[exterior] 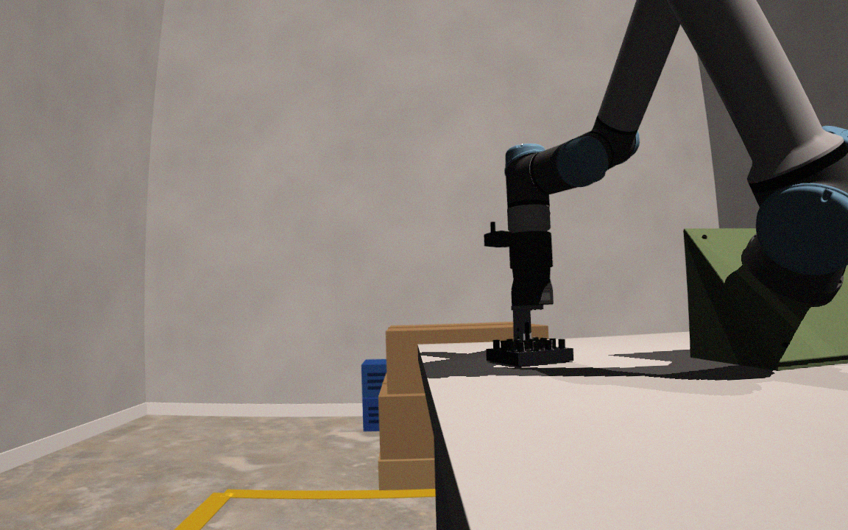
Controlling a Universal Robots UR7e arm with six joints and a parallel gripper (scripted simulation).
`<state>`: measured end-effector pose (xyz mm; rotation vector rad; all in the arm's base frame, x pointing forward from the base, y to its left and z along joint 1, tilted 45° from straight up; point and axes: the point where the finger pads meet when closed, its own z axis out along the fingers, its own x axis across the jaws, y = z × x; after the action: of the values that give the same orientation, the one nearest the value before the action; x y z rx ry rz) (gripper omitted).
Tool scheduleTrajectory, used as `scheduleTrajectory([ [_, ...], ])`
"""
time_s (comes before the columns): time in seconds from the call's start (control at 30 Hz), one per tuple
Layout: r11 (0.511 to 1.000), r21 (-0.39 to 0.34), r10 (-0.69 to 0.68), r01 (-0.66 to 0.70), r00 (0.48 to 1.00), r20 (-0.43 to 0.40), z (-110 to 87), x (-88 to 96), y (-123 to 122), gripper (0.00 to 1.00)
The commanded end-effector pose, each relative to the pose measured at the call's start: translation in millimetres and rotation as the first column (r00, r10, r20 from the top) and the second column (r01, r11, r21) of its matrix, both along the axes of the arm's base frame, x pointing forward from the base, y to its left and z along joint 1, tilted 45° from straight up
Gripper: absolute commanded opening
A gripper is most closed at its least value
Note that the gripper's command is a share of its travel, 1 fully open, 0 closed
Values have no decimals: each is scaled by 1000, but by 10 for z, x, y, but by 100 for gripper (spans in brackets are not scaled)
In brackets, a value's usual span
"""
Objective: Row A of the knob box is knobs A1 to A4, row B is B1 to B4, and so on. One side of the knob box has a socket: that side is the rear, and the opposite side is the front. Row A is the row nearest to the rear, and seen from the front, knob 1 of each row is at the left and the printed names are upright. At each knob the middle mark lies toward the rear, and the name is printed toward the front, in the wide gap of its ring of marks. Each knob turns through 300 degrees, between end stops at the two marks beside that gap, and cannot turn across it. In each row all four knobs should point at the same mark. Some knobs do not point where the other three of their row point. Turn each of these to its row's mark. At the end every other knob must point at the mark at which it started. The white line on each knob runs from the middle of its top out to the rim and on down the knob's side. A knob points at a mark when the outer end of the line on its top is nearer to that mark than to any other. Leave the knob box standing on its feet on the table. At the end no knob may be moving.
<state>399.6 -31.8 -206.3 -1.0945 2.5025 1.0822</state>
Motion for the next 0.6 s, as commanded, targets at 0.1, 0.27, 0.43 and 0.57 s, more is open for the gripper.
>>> scheduleTrajectory([
  [0.1,998,12,58,-58,997,57,-6,-23,15,30],
  [0.27,995,14,100,-102,990,100,-7,-22,14,30],
  [0.43,988,15,149,-153,977,151,-7,-20,11,30],
  [0.57,978,12,203,-210,957,207,-7,-18,9,30],
])
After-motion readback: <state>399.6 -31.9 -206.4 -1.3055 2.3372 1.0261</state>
